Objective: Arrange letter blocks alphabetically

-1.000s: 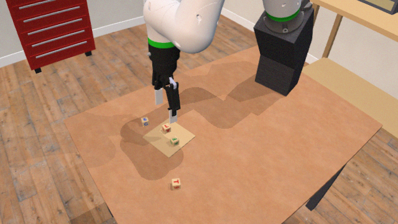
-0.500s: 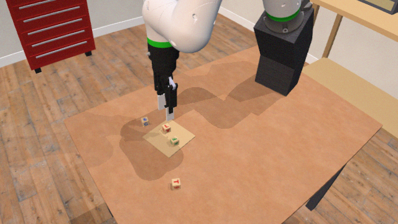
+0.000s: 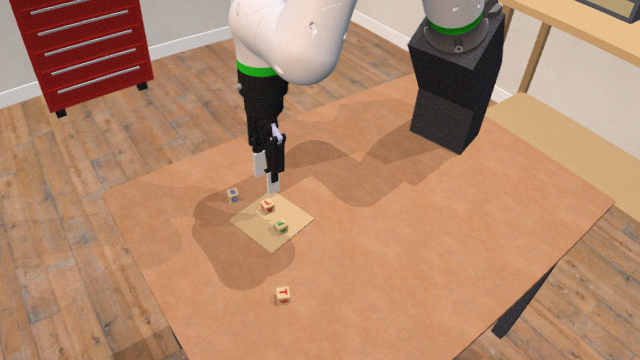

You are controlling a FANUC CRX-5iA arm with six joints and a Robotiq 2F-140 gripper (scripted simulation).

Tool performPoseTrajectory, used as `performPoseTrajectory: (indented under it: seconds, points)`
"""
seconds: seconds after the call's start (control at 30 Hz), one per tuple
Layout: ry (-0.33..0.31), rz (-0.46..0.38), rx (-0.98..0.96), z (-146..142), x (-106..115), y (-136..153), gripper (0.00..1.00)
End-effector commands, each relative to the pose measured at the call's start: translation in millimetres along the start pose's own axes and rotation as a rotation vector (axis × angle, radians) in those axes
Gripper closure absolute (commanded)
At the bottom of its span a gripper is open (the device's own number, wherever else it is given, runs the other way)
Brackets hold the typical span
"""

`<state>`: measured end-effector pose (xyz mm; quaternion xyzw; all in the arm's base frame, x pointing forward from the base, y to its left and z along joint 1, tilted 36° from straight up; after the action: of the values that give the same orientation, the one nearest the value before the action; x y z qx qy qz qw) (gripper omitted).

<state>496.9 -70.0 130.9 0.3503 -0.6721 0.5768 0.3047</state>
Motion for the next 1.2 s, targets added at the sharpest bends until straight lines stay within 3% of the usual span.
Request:
performPoseTrajectory:
  seconds: [0.0, 0.47, 1.17]
  points:
    - [0.0, 0.0, 0.0, 0, 0, 0, 0.63]
    - [0.0, 0.0, 0.0, 0, -5, 0, 0.63]
    - [0.0, 0.0, 0.0, 1, -32, 0, 0.63]
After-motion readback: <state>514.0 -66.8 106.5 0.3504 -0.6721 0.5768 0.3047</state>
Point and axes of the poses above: the point where the finger pads meet when closed, its own x axis back along the fingers, its own z axis across the jaws, y = z × x, the point moved 8 cm from there along x, back along the fingers, and after that the axes turned 4 degrees about x, right-handed, at the moved point
